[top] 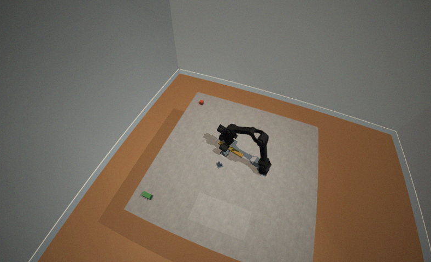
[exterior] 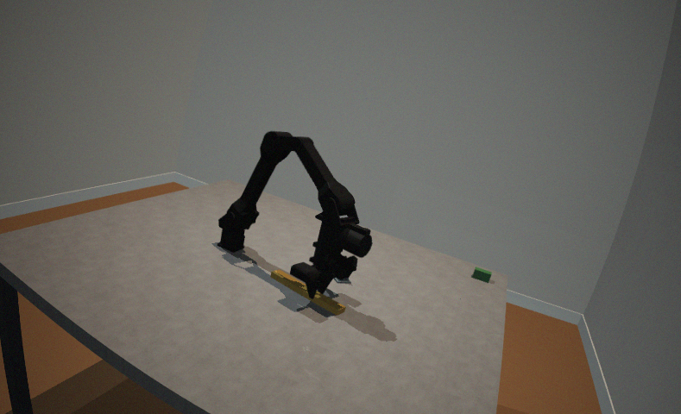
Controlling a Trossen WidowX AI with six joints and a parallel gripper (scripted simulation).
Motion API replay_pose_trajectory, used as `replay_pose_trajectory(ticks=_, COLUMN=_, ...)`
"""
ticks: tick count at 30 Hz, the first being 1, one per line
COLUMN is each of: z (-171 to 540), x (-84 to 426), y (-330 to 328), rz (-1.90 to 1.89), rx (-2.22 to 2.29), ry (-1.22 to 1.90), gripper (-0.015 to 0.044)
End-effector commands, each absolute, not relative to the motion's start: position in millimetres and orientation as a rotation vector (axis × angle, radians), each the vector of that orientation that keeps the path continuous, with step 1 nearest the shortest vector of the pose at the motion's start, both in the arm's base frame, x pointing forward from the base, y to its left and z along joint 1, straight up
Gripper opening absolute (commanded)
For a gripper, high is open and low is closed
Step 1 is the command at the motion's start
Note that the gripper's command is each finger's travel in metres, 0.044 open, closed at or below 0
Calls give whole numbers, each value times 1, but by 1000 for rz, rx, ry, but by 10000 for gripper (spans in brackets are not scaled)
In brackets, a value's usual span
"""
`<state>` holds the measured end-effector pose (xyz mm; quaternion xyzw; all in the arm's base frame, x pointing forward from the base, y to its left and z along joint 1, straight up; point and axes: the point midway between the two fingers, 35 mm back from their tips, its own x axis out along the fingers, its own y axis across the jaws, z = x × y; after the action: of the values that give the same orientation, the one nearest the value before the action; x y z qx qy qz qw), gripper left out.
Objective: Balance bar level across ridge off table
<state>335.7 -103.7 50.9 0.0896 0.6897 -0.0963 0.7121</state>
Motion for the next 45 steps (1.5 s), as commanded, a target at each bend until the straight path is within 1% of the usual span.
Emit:
replay_pose_trajectory(ticks=1, z=55, x=336, y=-104, rz=-214, rx=198, ry=1529, gripper=6)
replay_pose_trajectory(ticks=37, z=148, x=333, y=-102, rz=-207, rx=199, ry=1534, gripper=0)
replay_pose_trajectory(ticks=45, z=152, x=336, y=-94, rz=-164, rx=157, ry=1538, gripper=0)
